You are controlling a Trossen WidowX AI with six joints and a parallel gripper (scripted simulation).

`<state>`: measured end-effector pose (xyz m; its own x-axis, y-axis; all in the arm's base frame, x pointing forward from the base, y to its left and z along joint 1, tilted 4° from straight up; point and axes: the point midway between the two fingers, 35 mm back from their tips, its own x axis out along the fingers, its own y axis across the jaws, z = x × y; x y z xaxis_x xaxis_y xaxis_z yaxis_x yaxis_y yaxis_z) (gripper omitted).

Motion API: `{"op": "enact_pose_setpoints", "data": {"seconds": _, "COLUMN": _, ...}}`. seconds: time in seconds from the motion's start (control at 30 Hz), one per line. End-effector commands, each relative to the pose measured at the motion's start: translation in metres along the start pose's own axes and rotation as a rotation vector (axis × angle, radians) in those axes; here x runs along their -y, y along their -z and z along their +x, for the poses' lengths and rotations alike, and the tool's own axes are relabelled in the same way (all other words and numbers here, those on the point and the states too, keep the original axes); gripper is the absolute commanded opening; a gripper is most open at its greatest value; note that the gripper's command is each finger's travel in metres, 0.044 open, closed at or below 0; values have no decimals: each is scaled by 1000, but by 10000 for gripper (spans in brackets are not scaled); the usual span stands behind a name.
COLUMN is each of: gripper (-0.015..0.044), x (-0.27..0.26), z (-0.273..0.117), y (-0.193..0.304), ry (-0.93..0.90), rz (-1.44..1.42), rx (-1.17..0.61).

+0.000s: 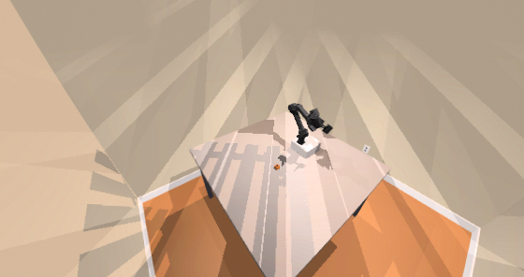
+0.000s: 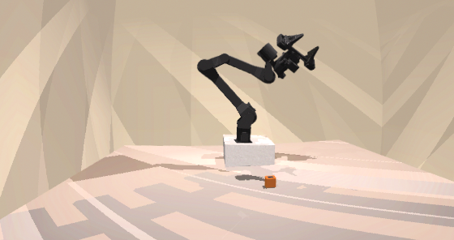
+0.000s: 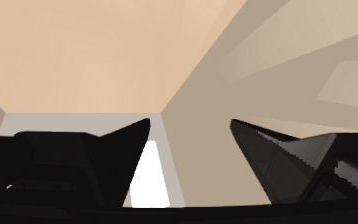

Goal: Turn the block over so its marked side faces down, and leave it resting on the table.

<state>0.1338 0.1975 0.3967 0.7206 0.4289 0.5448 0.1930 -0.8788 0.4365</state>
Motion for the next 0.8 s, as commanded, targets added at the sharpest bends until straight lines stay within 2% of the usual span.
{"op": "enact_pose_setpoints", "data": {"seconds": 0.0, "gripper": 426, "x": 1, "z": 1, "y": -1, "ry": 4, "rz": -20, "rx": 4}}
{"op": "enact_pose_setpoints", "data": {"seconds": 0.17, "gripper": 440, "x": 35, "z": 34, "y": -41, "ry": 150, "rz": -513, "rx": 108}}
{"op": "enact_pose_setpoints", "data": {"seconds": 0.37, "gripper": 440, "x": 59, "z": 63, "y": -128, "ry": 457, "rz": -1093, "rx": 265}}
{"op": "enact_pose_setpoints", "data": {"seconds": 0.6, "gripper": 440, "x": 55, "z": 62, "y": -213, "ry": 808, "rz": -1437, "rx": 372}}
{"op": "enact_pose_setpoints", "data": {"seconds": 0.77, "gripper": 440, "x": 38, "z": 47, "y": -274, "ry": 1076, "rz": -1552, "rx": 454}}
